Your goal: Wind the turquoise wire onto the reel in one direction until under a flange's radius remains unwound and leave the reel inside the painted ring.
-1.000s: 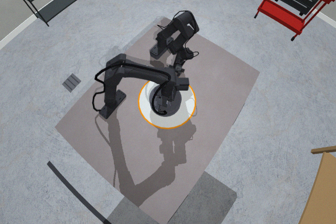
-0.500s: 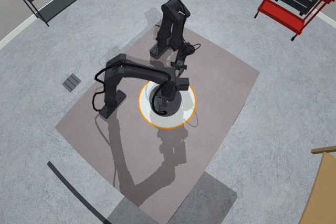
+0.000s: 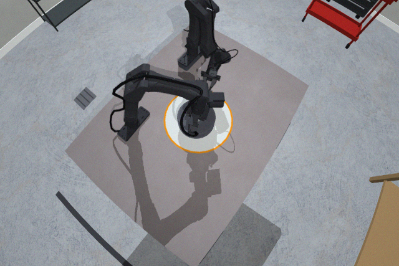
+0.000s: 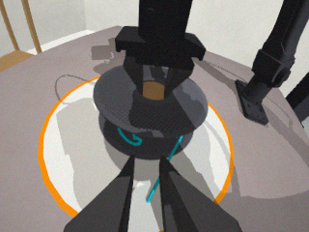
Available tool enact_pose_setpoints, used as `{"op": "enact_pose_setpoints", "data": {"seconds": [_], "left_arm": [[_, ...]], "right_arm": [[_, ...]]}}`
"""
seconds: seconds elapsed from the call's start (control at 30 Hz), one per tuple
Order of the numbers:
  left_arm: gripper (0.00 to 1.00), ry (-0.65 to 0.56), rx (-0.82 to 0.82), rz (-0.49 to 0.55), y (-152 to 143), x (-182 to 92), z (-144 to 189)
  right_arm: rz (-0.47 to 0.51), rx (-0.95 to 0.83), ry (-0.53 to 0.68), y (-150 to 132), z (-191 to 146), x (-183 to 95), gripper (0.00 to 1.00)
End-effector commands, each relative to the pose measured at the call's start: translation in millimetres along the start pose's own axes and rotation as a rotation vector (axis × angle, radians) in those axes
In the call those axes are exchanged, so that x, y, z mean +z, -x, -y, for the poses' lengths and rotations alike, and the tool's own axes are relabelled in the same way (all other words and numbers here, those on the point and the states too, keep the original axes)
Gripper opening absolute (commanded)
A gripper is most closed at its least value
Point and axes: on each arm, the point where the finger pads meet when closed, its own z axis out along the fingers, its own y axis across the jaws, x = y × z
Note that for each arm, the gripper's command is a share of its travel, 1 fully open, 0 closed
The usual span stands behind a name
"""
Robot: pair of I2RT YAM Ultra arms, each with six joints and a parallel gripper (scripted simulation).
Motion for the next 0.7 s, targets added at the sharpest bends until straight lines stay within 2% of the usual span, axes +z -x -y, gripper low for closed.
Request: {"op": "enact_pose_setpoints", "data": {"seconds": [0.0,0.67], "left_arm": [[0.25,-0.019,0.011,-0.002,0.1,0.4,6.5],[0.25,-0.022,0.024,-0.011,13.5,2.7,-8.0]], "right_arm": [[-0.029,0.014,0.067,-7.1,-13.4,-12.6,0.52],[-0.029,0.014,0.067,-7.1,-13.4,-12.6,0.52]]}}
